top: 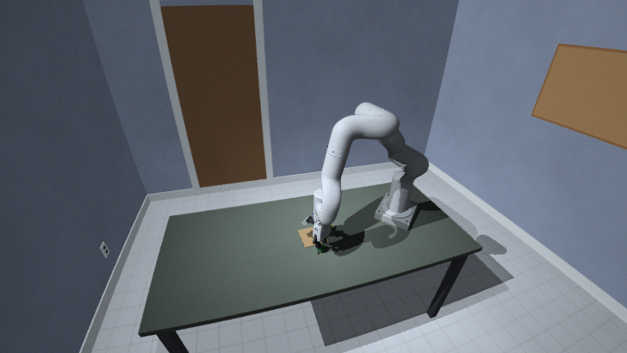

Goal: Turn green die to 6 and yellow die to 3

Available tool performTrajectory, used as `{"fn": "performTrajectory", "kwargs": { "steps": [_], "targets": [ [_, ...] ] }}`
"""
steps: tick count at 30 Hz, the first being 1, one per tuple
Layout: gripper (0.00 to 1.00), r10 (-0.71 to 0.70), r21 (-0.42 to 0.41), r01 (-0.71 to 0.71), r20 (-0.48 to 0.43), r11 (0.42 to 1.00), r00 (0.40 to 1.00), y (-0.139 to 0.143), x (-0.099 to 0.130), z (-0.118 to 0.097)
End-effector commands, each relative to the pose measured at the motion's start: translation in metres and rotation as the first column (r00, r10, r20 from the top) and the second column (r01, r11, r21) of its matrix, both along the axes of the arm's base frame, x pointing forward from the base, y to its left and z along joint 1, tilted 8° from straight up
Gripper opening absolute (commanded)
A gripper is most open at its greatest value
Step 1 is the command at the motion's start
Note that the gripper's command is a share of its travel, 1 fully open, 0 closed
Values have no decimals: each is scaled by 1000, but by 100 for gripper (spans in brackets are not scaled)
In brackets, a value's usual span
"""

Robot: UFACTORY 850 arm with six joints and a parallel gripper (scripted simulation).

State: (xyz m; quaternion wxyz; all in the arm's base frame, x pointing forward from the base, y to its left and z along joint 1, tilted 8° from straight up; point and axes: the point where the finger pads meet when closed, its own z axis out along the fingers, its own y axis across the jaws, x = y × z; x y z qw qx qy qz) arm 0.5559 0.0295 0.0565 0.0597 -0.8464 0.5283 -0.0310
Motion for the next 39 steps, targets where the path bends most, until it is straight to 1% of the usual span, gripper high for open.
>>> {"fn": "performTrajectory", "kwargs": {
  "steps": [1,27,36,39],
  "targets": [
    [47,0,0,0,2,1000,1000,0,1,1],
    [47,0,0,0,2,1000,1000,0,1,0],
    [47,0,0,0,2,1000,1000,1,2,-9],
    [47,0,0,0,2,1000,1000,1,3,-16]
  ]
}}
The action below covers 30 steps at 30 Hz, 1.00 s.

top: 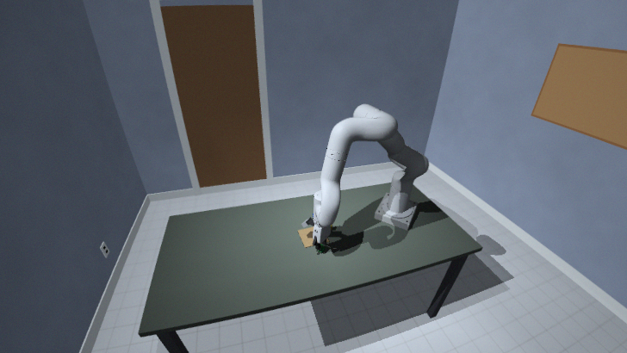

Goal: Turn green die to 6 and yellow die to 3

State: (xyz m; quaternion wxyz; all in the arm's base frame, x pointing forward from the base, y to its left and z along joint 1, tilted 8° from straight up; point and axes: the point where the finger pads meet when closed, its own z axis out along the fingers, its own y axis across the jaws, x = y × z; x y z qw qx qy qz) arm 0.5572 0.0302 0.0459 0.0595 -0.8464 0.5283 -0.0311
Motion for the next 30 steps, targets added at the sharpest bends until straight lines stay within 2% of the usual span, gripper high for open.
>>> {"fn": "performTrajectory", "kwargs": {
  "steps": [1,11,30],
  "targets": [
    [47,0,1,0,2,1000,1000,1,2,-7],
    [47,0,1,0,2,1000,1000,2,3,-21],
    [47,0,1,0,2,1000,1000,2,4,-22]
  ]
}}
